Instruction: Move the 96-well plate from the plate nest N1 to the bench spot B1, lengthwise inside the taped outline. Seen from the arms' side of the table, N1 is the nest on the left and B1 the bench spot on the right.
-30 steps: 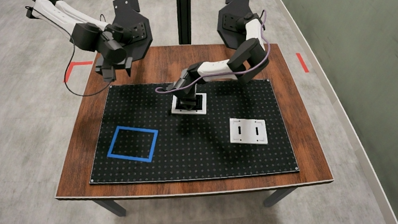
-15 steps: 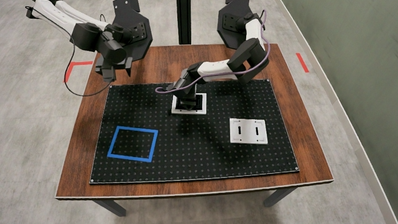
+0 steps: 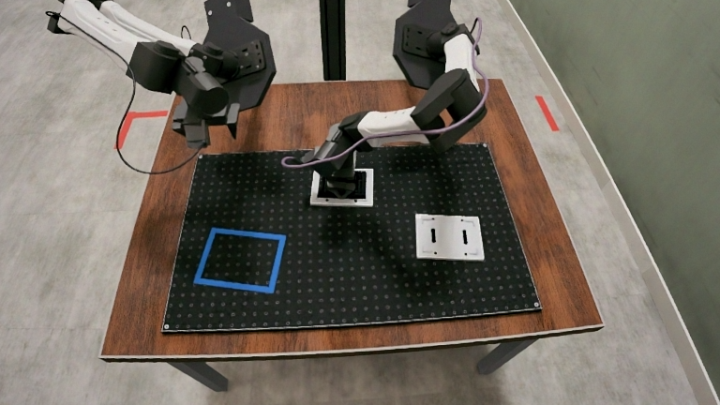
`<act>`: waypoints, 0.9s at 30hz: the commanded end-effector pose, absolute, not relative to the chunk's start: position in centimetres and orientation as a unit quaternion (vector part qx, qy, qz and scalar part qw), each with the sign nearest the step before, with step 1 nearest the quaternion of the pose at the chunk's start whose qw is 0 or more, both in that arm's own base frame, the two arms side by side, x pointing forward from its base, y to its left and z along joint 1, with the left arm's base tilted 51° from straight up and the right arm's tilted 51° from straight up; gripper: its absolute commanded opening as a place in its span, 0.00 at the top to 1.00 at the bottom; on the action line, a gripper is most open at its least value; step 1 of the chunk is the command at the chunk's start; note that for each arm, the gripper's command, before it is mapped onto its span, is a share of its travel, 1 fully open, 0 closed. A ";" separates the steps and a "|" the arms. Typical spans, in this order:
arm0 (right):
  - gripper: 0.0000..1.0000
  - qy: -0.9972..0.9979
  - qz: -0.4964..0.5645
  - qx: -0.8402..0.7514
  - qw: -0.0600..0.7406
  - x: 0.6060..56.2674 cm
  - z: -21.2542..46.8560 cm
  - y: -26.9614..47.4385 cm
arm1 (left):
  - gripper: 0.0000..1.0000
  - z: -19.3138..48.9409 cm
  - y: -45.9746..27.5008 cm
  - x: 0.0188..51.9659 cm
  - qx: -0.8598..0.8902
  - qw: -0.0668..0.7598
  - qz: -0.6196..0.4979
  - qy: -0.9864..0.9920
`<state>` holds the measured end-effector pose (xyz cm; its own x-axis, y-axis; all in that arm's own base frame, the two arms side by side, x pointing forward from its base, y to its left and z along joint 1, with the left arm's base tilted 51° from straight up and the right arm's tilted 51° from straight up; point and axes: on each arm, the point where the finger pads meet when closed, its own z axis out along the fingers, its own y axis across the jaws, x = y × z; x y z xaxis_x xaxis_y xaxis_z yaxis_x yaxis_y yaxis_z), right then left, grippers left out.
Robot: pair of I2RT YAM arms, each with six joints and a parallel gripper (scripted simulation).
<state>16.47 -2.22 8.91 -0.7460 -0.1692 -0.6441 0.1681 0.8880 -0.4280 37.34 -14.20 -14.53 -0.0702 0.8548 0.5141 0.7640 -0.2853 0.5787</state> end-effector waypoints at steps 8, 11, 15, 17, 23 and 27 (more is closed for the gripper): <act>0.00 0.902 -0.235 0.004 0.363 16.6 9.7 -2.1 | 0.00 -13.0 -16.1 36.9 0.682 0.070 0.427 0.589; 0.00 0.902 -0.235 0.004 0.363 16.6 9.7 -2.1 | 0.00 -12.9 -16.1 36.8 0.682 0.070 0.427 0.589; 0.00 0.902 -0.235 0.004 0.363 16.6 9.7 -2.1 | 0.00 -12.8 -16.3 36.7 0.682 0.070 0.427 0.589; 0.00 0.902 -0.235 0.004 0.363 16.6 9.7 -2.1 | 0.00 -12.8 -16.4 36.6 0.682 0.070 0.427 0.589; 0.00 0.902 -0.235 0.004 0.363 16.6 9.7 -2.1 | 0.00 -12.6 -16.7 36.7 0.682 0.073 0.426 0.590; 0.00 0.902 -0.235 0.004 0.363 16.6 9.7 -2.1 | 0.00 -12.6 -16.8 36.8 0.681 0.074 0.427 0.591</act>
